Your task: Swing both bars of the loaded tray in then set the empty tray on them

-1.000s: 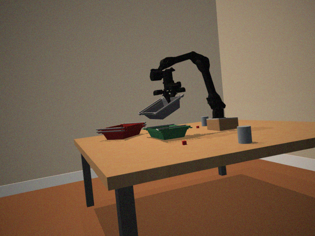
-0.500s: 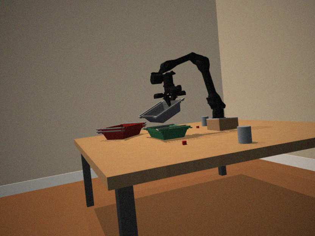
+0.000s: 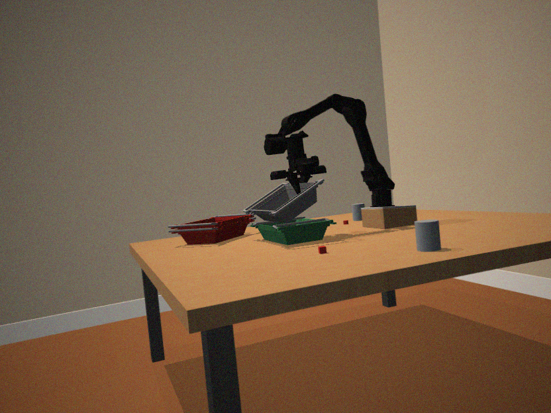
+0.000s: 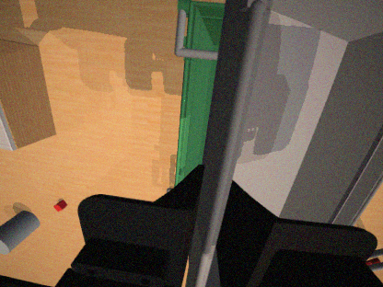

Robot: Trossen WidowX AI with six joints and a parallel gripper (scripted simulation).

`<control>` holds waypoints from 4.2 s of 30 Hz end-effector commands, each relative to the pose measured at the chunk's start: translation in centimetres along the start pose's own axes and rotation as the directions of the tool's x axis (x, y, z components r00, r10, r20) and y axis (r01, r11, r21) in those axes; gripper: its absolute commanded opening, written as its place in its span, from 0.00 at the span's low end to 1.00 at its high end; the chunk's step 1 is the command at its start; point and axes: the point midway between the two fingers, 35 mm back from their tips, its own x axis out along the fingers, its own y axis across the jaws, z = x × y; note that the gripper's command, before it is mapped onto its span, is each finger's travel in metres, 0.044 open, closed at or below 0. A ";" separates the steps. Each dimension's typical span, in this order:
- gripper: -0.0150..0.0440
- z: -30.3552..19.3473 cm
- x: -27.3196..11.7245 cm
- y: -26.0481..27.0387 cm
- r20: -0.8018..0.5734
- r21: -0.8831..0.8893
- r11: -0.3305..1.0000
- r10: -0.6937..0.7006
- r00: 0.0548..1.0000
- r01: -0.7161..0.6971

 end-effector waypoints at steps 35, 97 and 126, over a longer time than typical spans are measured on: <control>0.25 0.0 2.4 1.4 -0.001 -0.004 1.000 -0.022 1.000 0.022; 0.25 0.0 5.4 2.5 -0.002 -0.004 1.000 -0.021 1.000 0.021; 0.25 0.0 6.3 2.6 -0.002 -0.004 1.000 -0.021 1.000 0.021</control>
